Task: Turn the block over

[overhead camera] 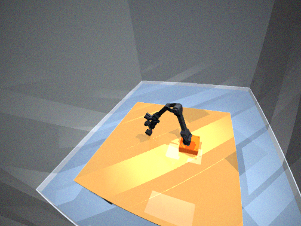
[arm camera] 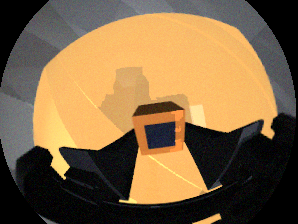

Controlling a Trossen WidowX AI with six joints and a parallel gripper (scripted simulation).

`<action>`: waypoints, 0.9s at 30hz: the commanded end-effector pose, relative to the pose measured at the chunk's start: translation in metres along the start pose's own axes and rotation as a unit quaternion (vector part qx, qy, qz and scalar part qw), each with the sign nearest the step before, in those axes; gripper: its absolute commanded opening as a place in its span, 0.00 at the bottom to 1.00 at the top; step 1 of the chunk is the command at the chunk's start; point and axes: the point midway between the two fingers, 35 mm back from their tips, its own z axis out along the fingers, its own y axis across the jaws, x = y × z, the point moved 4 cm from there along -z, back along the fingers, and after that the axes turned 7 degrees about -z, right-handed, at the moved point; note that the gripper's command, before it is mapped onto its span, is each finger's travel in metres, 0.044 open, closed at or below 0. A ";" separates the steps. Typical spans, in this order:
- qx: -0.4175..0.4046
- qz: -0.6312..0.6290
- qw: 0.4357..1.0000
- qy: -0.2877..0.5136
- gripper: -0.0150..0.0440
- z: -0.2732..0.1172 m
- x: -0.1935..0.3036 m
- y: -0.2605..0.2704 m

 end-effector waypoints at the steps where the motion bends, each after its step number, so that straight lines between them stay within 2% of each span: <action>1: 0.003 -0.003 0.999 -0.037 0.25 -0.004 0.002 0.001; 10: 0.005 -0.003 0.999 -0.053 0.25 -0.003 0.004 0.001; 27: 0.021 0.001 0.983 -0.180 0.25 0.030 0.017 0.000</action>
